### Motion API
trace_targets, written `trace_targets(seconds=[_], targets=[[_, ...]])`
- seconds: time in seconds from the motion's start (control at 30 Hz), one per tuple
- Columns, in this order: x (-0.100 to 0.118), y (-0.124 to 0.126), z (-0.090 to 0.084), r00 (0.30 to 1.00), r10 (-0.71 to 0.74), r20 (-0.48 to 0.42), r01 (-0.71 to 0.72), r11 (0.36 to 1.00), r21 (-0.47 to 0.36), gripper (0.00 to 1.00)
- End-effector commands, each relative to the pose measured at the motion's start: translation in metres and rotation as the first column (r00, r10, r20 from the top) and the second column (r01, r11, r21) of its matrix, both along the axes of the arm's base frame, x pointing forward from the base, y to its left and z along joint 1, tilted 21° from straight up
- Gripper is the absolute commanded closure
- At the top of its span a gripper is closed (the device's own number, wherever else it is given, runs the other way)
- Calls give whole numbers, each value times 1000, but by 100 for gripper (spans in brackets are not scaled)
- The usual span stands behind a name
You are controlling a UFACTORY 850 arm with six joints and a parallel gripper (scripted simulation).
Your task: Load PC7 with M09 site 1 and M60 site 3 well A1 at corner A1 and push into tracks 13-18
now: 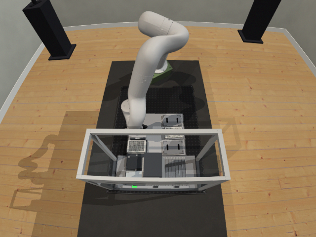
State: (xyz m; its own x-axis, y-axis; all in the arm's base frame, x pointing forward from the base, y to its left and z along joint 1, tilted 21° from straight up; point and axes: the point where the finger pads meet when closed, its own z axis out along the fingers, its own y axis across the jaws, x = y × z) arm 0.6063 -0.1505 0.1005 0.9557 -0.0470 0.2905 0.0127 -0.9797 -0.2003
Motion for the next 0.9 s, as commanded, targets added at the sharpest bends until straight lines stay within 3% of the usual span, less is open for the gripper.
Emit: trace_targets(seconds=[0.0, 0.87], targets=[[-2, -2, 9, 1000, 0, 1, 0, 1000, -1, 18], [-13, -10, 45, 1000, 0, 1, 0, 1000, -1, 18]])
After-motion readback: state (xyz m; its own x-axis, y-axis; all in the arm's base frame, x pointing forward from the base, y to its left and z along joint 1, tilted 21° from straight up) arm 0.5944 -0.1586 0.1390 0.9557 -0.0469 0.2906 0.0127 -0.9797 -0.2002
